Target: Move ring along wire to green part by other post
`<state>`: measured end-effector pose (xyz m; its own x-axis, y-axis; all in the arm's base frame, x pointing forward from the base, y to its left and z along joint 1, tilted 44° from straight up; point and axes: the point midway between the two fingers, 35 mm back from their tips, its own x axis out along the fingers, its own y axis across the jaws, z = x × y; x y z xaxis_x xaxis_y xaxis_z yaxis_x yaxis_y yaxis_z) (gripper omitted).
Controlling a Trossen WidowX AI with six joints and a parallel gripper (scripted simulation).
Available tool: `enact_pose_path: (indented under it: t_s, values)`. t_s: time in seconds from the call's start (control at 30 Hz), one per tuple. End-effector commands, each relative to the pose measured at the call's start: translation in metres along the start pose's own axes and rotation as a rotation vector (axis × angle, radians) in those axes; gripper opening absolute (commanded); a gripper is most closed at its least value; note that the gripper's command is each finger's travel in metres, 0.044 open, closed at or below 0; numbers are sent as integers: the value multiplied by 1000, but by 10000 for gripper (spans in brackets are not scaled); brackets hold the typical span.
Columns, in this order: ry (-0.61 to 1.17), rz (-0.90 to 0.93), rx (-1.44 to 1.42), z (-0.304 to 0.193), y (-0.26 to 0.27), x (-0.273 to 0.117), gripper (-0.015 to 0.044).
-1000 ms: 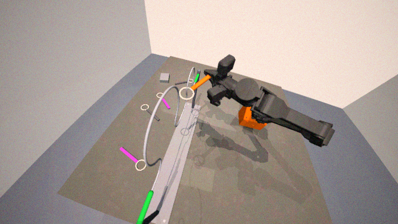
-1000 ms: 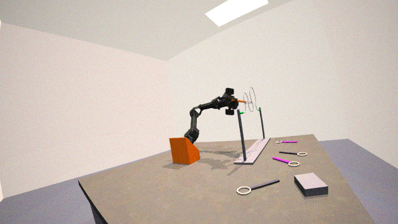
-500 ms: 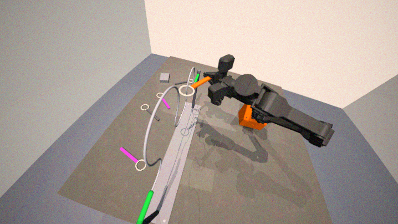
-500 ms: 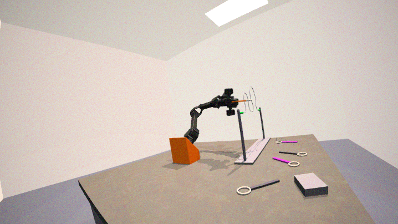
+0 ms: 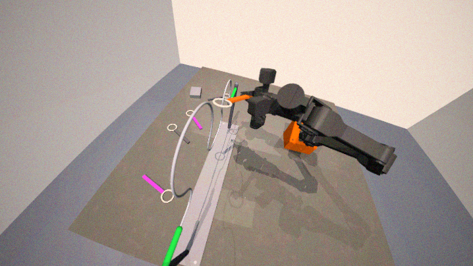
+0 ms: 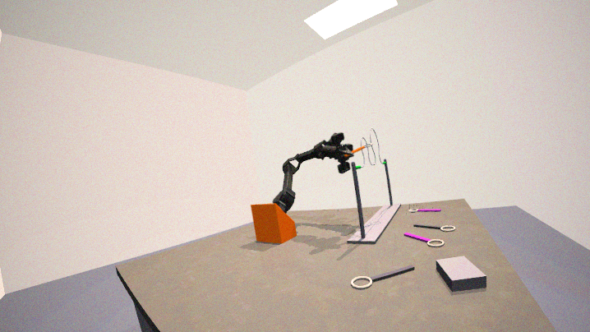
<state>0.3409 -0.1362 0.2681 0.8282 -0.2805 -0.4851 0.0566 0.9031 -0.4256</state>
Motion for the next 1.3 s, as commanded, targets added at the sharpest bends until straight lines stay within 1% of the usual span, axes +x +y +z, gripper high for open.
enact_pose_path:
  t_s: [0.0, 1.27]
  values:
    - [-7, 48, 84, 0, 6, 1, -150]
    - [-92, 421, 751, 17, 47, -3, -150]
